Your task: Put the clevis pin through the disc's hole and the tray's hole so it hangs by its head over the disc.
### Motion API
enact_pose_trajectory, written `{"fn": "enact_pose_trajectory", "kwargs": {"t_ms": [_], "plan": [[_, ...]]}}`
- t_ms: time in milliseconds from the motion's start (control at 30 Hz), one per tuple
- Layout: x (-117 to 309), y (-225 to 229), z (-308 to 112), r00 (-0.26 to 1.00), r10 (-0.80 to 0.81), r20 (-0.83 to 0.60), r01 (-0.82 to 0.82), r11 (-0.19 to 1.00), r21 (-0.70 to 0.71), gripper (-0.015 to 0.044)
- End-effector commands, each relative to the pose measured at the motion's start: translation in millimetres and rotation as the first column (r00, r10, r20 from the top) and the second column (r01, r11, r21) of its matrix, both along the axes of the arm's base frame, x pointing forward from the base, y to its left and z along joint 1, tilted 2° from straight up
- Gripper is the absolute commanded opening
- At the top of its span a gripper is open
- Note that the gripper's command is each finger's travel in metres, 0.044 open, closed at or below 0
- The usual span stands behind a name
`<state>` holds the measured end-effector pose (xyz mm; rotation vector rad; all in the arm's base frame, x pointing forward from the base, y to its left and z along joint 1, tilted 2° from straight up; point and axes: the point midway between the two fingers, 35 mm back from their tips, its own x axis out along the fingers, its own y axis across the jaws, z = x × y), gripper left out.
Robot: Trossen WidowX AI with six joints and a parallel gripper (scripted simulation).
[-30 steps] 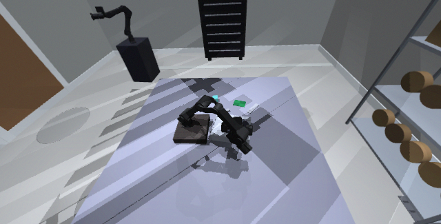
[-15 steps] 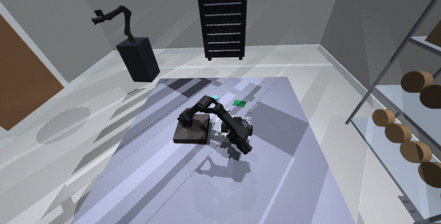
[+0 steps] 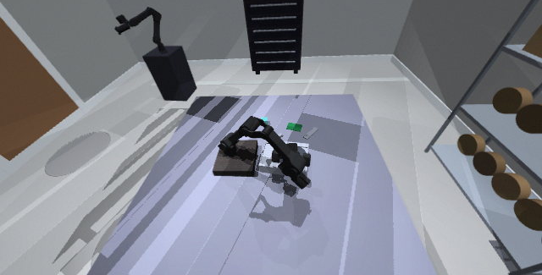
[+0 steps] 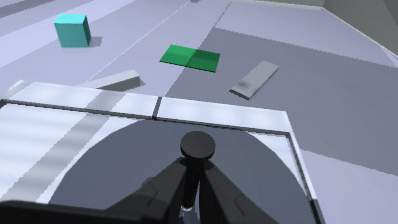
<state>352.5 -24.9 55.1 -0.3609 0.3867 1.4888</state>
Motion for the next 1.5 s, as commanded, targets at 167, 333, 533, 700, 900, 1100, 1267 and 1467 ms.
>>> {"fn": "enact_pose_trajectory", "kwargs": {"t_ms": [167,333,533,700,900,1100,1267,1467], "plan": [[-0.5,-0.6,-0.4,1.000,0.002,0.010,-0.002,1.000,-0.012,0.0000],[-0.6,-1.2,-0.5,1.000,0.003,0.022,-0.002,1.000,-0.008,0.0000],[0.0,-2.1,-0.7,1.000,0.003,0.028,-0.003,1.000,0.002,0.0000],[0.9,-2.8,-1.0,1.000,0.003,0.027,-0.003,1.000,0.013,0.0000],[2.1,-2.6,-1.3,1.000,0.002,0.022,-0.003,1.000,0.022,0.0000],[2.9,-1.8,-1.5,1.000,0.002,0.014,-0.002,1.000,0.028,0.0000],[3.3,-0.7,-1.5,1.000,0.002,0.002,-0.002,1.000,0.029,0.0000],[3.5,0.5,-1.5,1.000,0.001,-0.008,-0.001,1.000,0.029,0.0000]]}}
